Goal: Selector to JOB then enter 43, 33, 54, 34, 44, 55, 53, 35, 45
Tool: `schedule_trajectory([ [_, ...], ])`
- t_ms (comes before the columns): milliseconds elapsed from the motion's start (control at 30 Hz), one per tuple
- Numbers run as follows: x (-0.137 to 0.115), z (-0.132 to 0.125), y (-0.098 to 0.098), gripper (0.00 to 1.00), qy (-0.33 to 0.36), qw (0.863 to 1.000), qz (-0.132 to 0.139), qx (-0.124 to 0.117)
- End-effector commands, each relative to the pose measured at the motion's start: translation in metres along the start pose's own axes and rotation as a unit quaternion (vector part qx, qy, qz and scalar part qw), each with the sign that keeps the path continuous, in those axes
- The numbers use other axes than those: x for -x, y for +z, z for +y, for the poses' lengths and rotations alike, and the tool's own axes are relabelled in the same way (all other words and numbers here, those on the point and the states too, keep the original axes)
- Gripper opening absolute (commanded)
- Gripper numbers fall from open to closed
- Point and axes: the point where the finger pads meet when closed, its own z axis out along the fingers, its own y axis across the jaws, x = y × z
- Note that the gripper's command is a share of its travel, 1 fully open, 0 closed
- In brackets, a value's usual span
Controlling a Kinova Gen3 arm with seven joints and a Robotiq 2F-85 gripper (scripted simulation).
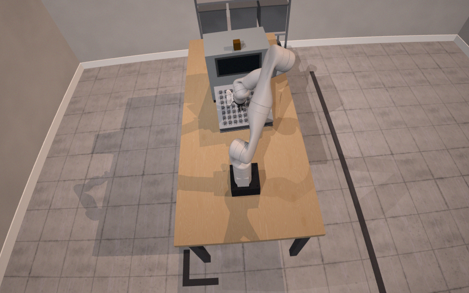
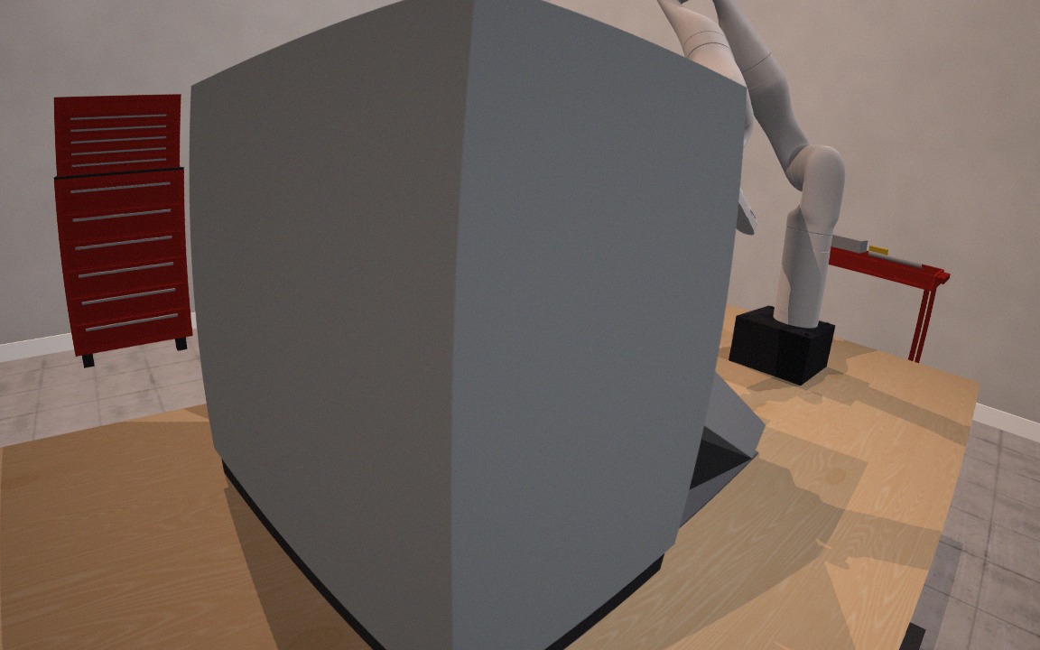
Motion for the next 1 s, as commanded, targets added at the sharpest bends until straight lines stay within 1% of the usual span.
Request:
schedule_trajectory([
  [0, -0.003, 0.001, 0.0, 0.1, 0.0, 1.0, -0.002, 0.002],
  [300, -0.003, 0.001, 0.004, 0.1, 0.0, 1.0, -0.002, 0.002],
  [667, -0.003, 0.001, 0.02, 0.1, 0.0, 1.0, -0.002, 0.002],
  [967, -0.003, 0.001, 0.022, 0.1, 0.0, 1.0, -0.002, 0.002],
])
